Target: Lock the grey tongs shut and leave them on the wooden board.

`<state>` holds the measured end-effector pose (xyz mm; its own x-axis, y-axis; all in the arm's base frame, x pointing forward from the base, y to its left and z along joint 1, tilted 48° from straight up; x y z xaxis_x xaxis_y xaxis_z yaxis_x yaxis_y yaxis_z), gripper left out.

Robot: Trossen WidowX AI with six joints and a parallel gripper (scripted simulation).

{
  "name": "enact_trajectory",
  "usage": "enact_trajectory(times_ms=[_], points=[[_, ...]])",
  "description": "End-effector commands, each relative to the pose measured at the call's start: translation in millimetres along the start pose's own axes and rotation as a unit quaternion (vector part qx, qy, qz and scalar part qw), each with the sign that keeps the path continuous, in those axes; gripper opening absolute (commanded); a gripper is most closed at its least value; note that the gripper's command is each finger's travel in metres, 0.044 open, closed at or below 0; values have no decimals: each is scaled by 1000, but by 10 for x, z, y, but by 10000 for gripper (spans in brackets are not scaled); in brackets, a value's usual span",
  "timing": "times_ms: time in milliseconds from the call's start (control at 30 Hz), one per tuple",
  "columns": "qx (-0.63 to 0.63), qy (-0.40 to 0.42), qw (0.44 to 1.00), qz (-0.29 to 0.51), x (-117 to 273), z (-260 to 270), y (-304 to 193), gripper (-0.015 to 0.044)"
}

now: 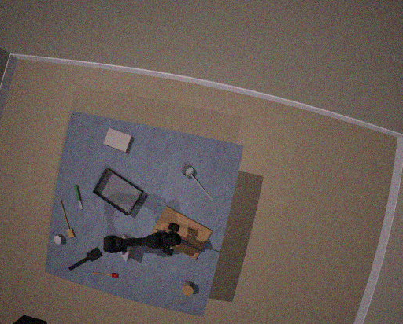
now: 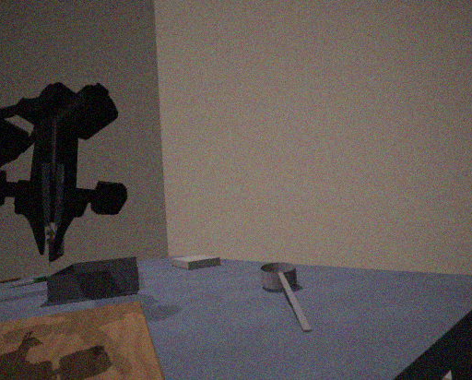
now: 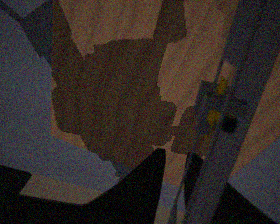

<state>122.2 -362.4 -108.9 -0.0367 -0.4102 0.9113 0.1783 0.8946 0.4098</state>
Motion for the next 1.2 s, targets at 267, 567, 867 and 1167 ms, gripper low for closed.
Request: enact_trajectory(times_ms=[267, 567, 867, 1167], points=[[-2, -18, 997, -76, 24, 38, -76, -150], [-7, -34, 990, -134, 43, 74, -105, -150], [-13, -51, 981, -186, 69, 111, -121, -150], [-14, -52, 981, -187, 62, 110, -119, -150]])
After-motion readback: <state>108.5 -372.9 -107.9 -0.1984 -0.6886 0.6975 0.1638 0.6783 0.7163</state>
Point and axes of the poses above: the point midway between the two fingers, 35 mm back from their tips, its own x axis back along the fingers, its own z axis across the jaws, y = z × x, the point moved 6 cm from there along x, back along the fingers
